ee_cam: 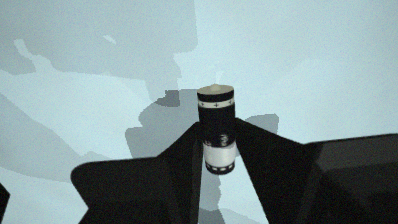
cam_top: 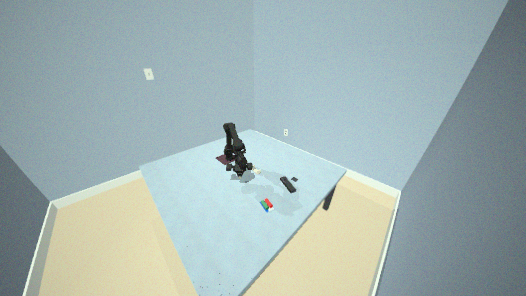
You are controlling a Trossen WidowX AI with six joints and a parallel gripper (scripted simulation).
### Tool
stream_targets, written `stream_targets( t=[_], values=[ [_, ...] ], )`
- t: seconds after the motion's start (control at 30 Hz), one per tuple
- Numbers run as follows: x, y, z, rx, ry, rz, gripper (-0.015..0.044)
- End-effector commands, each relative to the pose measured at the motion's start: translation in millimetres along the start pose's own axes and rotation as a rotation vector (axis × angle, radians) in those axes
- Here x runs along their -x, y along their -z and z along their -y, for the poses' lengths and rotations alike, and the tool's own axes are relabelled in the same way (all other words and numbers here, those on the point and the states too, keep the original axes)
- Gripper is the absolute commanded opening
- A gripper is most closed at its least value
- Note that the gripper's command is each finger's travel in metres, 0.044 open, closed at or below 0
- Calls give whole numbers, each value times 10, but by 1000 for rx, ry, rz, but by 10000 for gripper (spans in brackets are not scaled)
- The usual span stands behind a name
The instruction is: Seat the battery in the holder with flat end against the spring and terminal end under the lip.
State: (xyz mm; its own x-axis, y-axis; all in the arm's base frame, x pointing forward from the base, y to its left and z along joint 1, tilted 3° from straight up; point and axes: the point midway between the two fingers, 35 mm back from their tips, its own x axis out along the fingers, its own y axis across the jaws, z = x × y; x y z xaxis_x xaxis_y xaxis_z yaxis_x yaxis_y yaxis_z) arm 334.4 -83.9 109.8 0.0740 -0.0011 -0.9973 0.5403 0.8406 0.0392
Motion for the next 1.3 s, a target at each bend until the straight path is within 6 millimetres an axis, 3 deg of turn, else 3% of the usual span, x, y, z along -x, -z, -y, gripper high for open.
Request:
stream_targets(
  t=[0.0,0.37,0.67,1.27],
  values=[
    [69,138,-220,68,1,8,83],
    [181,689,-899,310,-9,6,83],
    [270,1195,-1280,493,-21,4,83],
    [-5,1154,-1310,495,-64,164,83]
  ],
)
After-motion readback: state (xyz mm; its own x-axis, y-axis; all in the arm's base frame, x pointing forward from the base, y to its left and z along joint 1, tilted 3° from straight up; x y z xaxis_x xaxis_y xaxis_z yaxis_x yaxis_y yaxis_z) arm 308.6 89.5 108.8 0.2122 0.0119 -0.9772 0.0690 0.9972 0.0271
